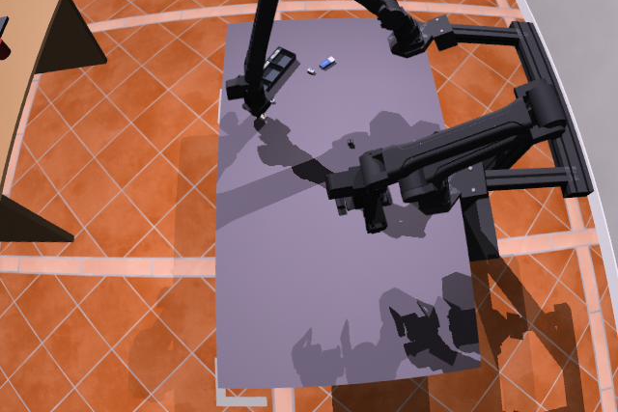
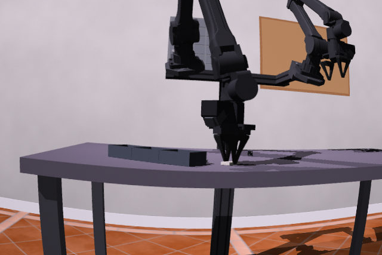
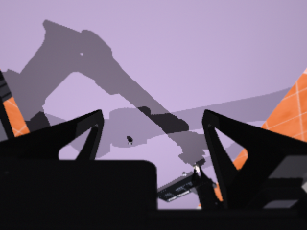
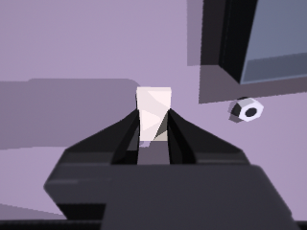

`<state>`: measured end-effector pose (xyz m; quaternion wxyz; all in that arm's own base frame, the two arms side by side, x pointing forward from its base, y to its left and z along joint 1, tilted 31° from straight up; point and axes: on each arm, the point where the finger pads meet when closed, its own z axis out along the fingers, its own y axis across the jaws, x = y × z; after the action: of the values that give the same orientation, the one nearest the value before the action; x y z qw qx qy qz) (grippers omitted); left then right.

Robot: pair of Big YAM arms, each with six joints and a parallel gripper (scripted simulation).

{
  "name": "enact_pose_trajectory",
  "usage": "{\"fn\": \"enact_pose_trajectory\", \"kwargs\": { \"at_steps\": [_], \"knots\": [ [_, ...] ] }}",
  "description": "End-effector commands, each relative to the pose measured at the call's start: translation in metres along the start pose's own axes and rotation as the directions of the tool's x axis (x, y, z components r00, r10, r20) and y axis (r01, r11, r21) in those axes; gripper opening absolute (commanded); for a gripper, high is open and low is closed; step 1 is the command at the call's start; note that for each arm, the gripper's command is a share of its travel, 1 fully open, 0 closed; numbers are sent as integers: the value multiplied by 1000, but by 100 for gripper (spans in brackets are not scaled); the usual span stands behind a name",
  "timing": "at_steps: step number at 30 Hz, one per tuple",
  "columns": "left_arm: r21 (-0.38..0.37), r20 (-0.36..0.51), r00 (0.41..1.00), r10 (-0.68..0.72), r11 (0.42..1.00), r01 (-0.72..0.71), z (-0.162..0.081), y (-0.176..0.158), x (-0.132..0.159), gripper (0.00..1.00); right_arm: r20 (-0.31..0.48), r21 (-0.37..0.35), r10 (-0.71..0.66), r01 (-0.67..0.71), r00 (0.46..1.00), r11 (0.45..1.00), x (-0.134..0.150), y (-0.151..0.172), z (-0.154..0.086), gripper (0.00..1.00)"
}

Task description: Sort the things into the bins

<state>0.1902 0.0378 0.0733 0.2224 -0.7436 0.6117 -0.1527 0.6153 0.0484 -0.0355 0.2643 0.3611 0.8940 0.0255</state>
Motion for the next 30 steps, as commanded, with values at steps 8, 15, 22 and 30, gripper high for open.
{"fn": "enact_pose_trajectory", "kwargs": {
  "at_steps": [8,15,22,30],
  "knots": [
    [-11,2,1000,-18,1000,18,0,4,-1,100,9,-13,0,0,1000,1000,-7,7,-5,20],
    [-11,2,1000,-18,1000,18,0,4,-1,100,4,-16,-6,6,1000,1000,-1,10,-28,20],
    [-11,2,1000,-18,1000,18,0,4,-1,100,-7,9,6,-5,1000,1000,1,-2,-32,20],
    [-11,2,1000,-18,1000,18,0,4,-1,100,5,-15,-1,1,1000,1000,-1,9,-71,20]
  ]
}}
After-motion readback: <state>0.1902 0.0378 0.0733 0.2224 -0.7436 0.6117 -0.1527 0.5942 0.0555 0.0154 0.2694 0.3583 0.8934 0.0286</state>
